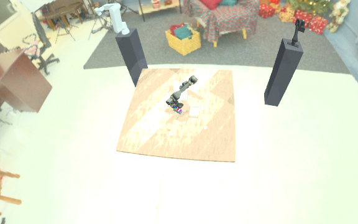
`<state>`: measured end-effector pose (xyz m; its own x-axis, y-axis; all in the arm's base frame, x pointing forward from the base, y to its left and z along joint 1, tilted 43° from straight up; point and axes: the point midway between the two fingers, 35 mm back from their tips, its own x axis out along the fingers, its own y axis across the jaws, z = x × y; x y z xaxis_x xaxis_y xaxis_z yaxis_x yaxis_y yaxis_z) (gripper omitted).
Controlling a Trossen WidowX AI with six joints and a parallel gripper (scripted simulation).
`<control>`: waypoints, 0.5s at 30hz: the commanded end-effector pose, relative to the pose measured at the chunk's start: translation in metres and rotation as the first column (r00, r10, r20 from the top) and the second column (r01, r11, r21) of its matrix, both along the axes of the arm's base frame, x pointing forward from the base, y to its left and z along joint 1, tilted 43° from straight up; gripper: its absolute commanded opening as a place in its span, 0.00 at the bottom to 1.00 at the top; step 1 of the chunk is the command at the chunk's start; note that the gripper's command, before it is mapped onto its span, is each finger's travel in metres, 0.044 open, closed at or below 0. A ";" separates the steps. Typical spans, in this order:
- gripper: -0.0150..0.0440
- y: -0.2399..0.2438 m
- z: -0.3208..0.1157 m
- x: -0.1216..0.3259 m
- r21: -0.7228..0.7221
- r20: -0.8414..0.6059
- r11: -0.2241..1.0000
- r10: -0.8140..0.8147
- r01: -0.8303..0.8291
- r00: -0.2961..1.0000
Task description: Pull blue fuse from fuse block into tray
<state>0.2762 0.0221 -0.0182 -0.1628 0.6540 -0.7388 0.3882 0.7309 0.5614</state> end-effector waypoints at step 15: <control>0.25 -0.009 0.010 0.002 -0.003 0.002 1.000 0.004 -0.004 1.000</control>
